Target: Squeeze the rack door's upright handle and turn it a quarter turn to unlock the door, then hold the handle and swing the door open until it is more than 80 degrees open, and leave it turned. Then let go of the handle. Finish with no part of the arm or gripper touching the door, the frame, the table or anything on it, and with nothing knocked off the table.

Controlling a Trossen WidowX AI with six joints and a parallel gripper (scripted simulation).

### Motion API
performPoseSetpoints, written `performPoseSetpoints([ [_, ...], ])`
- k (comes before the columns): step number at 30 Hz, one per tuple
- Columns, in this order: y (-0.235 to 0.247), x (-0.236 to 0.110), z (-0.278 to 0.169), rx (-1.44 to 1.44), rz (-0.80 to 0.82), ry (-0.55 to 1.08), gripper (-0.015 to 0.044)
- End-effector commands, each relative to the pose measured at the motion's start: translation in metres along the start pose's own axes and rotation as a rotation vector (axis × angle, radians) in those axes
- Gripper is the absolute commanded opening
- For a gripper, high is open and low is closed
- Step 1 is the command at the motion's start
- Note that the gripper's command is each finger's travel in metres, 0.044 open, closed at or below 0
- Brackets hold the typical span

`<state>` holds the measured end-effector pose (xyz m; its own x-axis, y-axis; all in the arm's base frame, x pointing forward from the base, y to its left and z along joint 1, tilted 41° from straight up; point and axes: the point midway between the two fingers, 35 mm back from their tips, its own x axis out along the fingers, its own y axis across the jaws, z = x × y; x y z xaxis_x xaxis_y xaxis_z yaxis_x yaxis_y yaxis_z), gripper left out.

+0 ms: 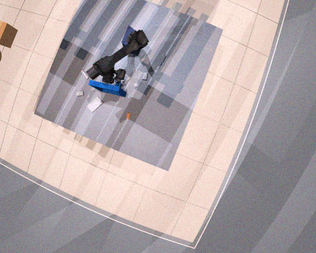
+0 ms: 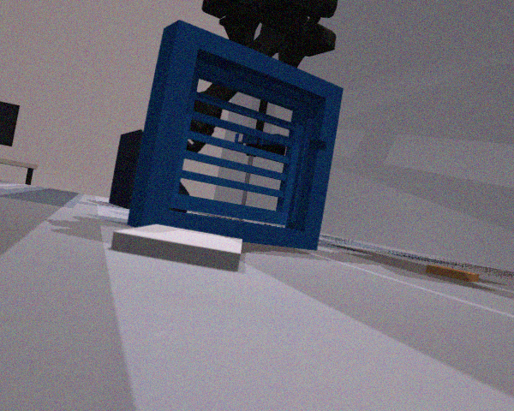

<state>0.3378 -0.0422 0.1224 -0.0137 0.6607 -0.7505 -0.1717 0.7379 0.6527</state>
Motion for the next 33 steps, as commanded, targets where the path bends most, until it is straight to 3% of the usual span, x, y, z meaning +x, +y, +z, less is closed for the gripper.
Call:
performPoseSetpoints([
  [1,0.000,0.007,0.000,0.006,0.004,0.004,0.0296],
  [33,0.001,0.058,-0.002,0.008,-0.005,0.027,0.0296],
])
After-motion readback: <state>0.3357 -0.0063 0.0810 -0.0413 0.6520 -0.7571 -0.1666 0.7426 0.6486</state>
